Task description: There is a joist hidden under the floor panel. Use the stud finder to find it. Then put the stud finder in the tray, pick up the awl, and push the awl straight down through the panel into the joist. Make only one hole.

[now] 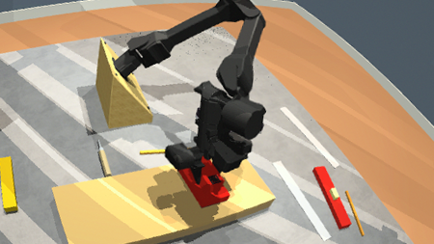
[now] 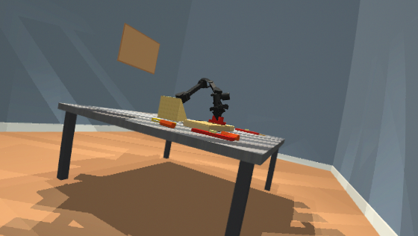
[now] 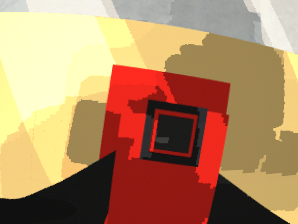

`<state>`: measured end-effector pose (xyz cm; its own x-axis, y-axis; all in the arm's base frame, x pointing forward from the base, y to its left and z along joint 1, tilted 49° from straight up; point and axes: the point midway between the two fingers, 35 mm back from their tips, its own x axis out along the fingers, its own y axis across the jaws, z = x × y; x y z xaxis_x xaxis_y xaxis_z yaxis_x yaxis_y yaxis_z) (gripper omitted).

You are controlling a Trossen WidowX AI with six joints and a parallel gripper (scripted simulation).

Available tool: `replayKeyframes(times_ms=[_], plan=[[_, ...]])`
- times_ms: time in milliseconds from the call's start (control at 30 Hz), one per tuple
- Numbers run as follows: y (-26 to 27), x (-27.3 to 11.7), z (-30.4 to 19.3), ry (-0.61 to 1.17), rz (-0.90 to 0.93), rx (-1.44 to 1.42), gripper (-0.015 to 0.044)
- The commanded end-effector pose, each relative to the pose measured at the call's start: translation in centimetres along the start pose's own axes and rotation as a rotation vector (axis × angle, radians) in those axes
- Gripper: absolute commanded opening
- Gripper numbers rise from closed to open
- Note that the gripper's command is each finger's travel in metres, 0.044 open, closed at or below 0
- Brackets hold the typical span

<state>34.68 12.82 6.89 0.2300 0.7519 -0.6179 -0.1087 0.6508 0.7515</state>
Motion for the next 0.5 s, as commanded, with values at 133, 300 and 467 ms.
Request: replayKeyframes(times_ms=[133,300,467], plan=[[1.9,0.0,-0.1,0.002,0.002,-0.003,0.0000],[2.9,0.0,0.0,0.002,0.002,-0.003,0.0000],[4.0,0.0,0.0,0.002,0.003,-0.003,0.0000]])
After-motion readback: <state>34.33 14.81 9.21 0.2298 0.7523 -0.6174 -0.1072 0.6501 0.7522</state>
